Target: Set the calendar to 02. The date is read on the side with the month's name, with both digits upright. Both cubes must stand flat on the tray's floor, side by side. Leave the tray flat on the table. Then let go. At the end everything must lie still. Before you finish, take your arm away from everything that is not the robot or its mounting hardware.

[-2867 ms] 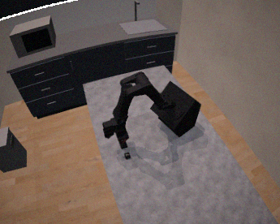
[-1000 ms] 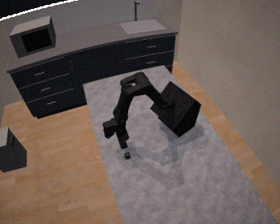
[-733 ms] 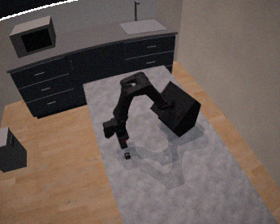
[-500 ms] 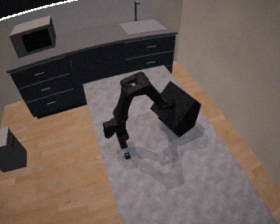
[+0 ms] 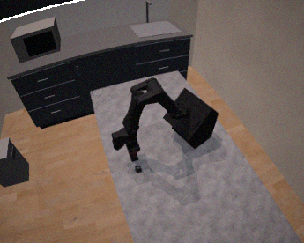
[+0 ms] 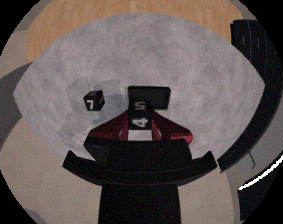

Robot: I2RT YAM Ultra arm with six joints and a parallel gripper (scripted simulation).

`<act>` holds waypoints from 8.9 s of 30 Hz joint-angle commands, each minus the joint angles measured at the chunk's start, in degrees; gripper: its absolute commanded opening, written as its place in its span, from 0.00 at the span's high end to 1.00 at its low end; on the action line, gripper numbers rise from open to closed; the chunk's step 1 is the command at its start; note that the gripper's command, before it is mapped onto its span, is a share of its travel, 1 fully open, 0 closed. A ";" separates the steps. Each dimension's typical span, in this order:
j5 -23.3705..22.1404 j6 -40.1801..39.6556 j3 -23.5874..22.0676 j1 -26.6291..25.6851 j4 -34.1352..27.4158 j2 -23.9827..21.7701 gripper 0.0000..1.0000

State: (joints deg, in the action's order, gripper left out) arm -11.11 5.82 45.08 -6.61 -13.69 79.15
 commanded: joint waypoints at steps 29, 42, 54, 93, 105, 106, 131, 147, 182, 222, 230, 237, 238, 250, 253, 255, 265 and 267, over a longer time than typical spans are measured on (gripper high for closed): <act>0.17 0.16 0.16 0.14 1.15 0.46 0.73; 0.42 0.44 0.20 0.52 3.18 2.48 0.73; 0.64 0.69 0.32 0.85 4.98 4.36 0.73; 0.76 0.81 0.43 1.01 5.90 5.37 0.73; 0.74 0.79 0.64 0.99 5.77 5.45 0.73; 0.74 0.79 0.65 0.99 5.76 5.45 0.73; 0.74 0.80 0.62 0.98 5.78 5.44 0.73; 0.73 0.81 0.41 0.96 5.92 5.37 0.73; 0.71 0.83 0.28 0.95 6.00 5.33 0.73; 0.83 0.96 0.40 1.12 6.96 6.39 0.73; 0.92 1.06 0.50 1.26 7.73 7.24 0.73; 0.96 1.10 0.55 1.31 8.01 7.57 0.73; 0.96 1.10 0.55 1.31 8.05 7.60 0.73; 0.97 1.11 0.56 1.32 8.11 7.67 0.73; 0.97 1.11 0.56 1.32 8.11 7.67 0.73; 0.97 1.11 0.56 1.32 8.11 7.67 0.73; 0.97 1.11 0.56 1.32 8.11 7.68 0.73; 0.97 1.11 0.56 1.32 8.12 7.68 0.73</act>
State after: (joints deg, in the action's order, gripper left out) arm -10.22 6.90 45.45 -5.26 -5.98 87.11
